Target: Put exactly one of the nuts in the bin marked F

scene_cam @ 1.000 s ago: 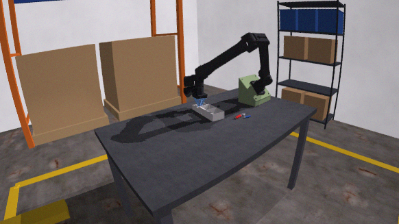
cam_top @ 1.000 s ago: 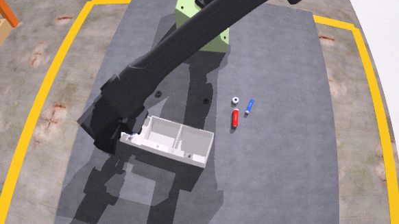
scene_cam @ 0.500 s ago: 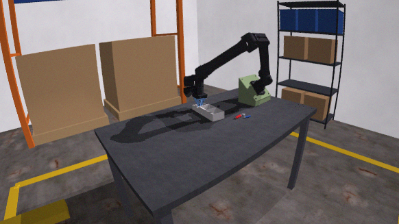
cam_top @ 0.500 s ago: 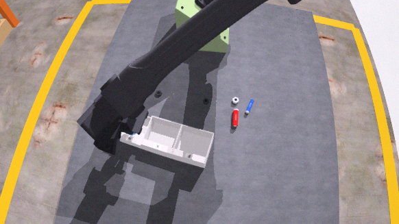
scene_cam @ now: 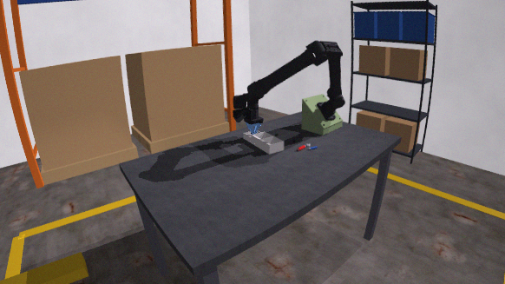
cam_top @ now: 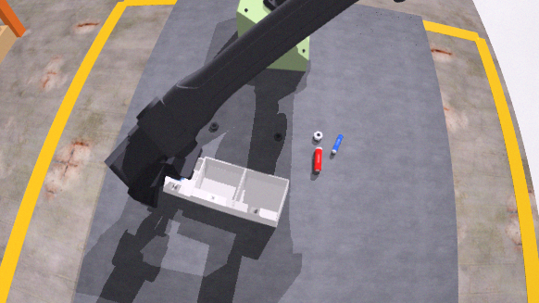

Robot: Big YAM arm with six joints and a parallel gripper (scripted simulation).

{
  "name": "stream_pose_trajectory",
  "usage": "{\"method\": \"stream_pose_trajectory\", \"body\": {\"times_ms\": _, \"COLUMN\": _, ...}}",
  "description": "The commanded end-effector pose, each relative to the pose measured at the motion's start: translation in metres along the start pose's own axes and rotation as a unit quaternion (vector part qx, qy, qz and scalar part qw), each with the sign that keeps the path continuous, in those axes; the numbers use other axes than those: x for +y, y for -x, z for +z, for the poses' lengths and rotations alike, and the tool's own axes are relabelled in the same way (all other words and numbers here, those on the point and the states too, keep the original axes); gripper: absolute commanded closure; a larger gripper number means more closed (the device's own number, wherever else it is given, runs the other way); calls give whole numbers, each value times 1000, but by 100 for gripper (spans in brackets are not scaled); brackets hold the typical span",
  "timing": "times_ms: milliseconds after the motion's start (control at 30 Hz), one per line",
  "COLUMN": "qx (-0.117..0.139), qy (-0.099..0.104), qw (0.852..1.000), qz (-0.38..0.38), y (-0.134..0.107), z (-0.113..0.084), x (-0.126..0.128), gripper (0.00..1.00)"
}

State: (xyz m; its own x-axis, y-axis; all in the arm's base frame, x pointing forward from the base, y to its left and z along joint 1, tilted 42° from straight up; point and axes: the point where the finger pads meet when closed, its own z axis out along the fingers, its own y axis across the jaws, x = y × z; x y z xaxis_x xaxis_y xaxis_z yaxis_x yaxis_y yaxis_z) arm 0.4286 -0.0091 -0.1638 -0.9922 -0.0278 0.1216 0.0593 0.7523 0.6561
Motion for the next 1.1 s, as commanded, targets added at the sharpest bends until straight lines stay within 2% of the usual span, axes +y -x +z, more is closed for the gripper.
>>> {"method": "stream_pose_trajectory", "body": {"times_ms": 0, "qx": -29, "qy": -5, "qw": 1000, "qz": -6, "y": 16, "z": -34, "x": -6, "gripper": 91}}
{"method": "stream_pose_trajectory", "body": {"times_ms": 333, "qx": -35, "qy": -8, "qw": 999, "qz": -11, "y": 22, "z": -52, "x": -6, "gripper": 91}}
{"method": "stream_pose_trajectory", "body": {"times_ms": 733, "qx": -23, "qy": -2, "qw": 1000, "qz": -1, "y": 18, "z": -43, "x": -15, "gripper": 91}}
{"method": "stream_pose_trajectory", "body": {"times_ms": 967, "qx": -24, "qy": -3, "qw": 1000, "qz": -2, "y": 21, "z": -45, "x": -14, "gripper": 91}}
{"method": "stream_pose_trajectory", "body": {"times_ms": 1000, "qx": -35, "qy": -9, "qw": 999, "qz": -11, "y": 26, "z": -62, "x": -8, "gripper": 91}}
{"method": "stream_pose_trajectory", "body": {"times_ms": 1067, "qx": -35, "qy": -9, "qw": 999, "qz": -11, "y": 26, "z": -70, "x": -8, "gripper": 91}}
